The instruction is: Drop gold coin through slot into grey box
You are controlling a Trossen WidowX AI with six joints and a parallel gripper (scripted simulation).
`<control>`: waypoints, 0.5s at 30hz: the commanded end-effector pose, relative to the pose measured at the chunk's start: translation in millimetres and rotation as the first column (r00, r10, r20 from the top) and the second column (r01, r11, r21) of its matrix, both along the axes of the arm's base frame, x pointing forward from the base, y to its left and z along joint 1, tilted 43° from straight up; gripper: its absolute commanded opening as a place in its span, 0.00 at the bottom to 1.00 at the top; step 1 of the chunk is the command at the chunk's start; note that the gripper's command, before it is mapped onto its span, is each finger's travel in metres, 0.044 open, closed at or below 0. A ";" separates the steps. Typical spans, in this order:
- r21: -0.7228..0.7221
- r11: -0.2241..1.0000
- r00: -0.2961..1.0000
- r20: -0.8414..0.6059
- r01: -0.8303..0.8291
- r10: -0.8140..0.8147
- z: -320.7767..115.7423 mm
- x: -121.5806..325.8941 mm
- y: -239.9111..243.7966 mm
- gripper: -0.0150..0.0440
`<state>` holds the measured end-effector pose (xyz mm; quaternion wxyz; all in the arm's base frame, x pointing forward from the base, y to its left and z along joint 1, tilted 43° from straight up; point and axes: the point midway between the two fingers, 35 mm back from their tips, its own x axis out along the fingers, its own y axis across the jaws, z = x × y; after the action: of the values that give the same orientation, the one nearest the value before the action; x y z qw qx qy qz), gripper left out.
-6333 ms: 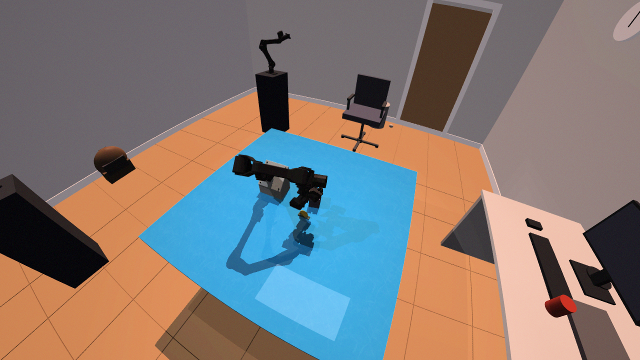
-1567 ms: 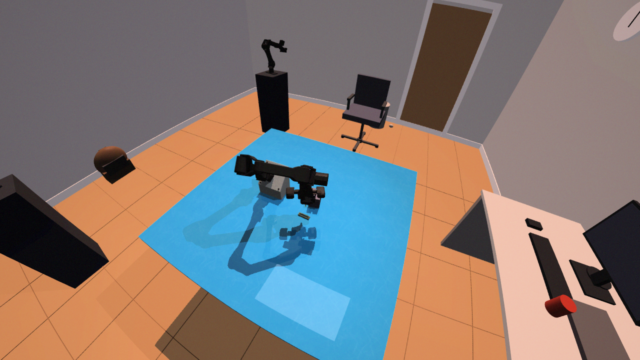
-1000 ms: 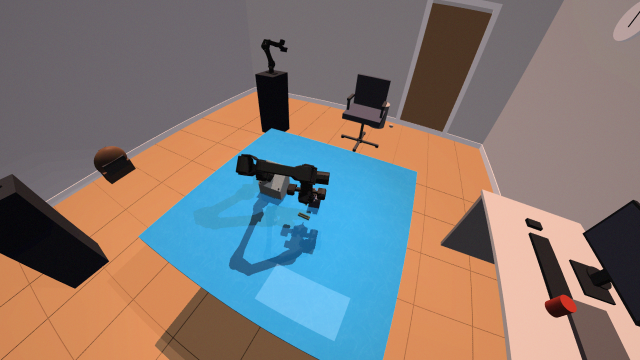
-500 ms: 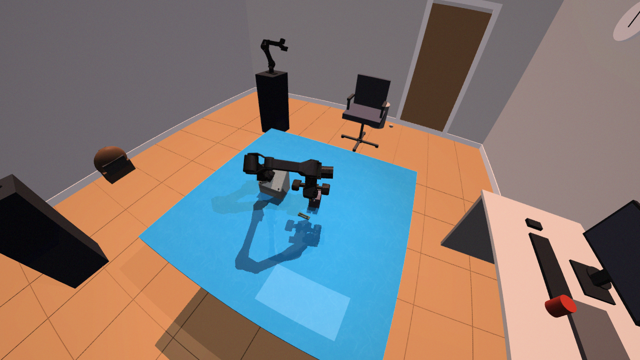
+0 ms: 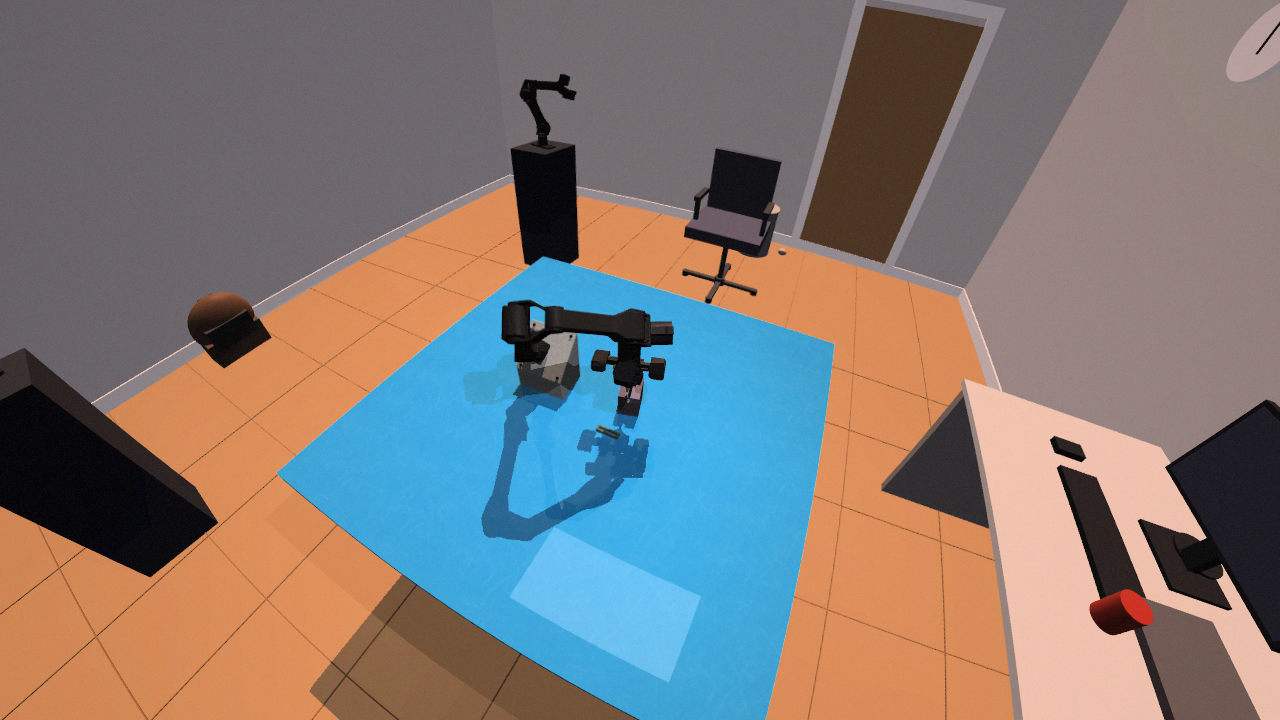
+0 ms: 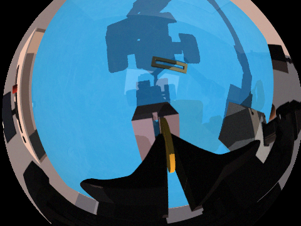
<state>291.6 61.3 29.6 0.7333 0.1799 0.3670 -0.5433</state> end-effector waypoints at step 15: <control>-0.003 1.000 1.000 -0.001 -0.001 0.001 -19.1 -5.0 19.2 0.25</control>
<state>286.3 81.7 9.3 0.7339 0.1782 0.3665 -0.5435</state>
